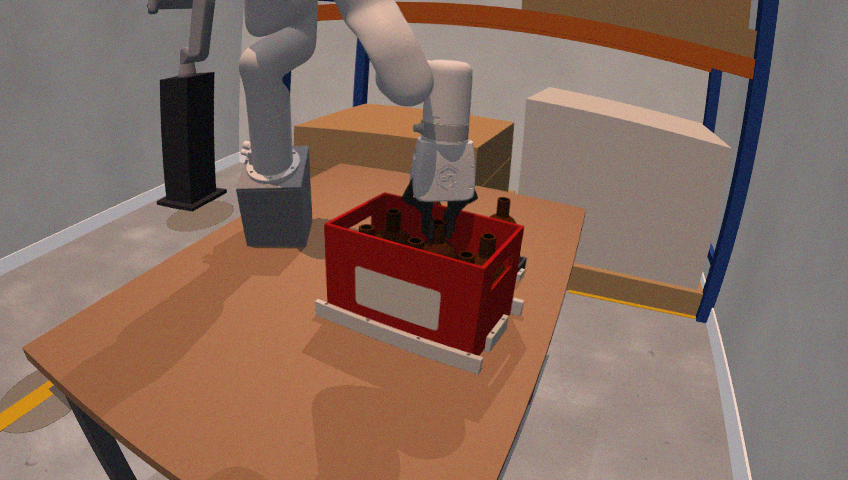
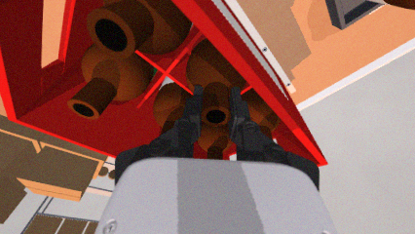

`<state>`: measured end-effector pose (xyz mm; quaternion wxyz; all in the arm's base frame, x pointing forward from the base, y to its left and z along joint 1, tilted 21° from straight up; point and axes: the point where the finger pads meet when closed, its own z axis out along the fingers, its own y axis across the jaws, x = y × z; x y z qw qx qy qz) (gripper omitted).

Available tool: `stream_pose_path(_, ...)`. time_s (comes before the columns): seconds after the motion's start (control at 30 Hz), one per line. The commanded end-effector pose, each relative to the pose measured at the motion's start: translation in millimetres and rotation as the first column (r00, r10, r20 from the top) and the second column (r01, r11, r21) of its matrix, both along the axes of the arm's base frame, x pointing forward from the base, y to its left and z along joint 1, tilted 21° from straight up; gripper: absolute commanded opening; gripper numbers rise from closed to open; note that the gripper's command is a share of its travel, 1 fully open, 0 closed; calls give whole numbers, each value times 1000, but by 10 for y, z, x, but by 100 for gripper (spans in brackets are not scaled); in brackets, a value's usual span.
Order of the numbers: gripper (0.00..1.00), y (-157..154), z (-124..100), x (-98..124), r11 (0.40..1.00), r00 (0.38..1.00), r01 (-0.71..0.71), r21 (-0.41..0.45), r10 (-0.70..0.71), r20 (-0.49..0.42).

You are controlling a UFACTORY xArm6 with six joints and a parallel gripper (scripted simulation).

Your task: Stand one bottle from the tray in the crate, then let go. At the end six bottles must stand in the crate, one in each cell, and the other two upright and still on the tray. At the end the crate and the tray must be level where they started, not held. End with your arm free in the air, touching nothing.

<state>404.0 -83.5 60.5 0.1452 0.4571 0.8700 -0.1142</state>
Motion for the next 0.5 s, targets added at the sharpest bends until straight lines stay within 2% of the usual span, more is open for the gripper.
stream_pose_path(0.0,0,1,11,12,1000,1000,-1,0,1,3)
stream_pose_path(0.4,0,1,11,12,1000,1000,-1,0,1,3)
stream_pose_path(0.43,65,1,11,12,1000,1000,-1,0,1,3)
stream_pose_path(0.47,65,1,11,12,1000,1000,-1,0,1,3)
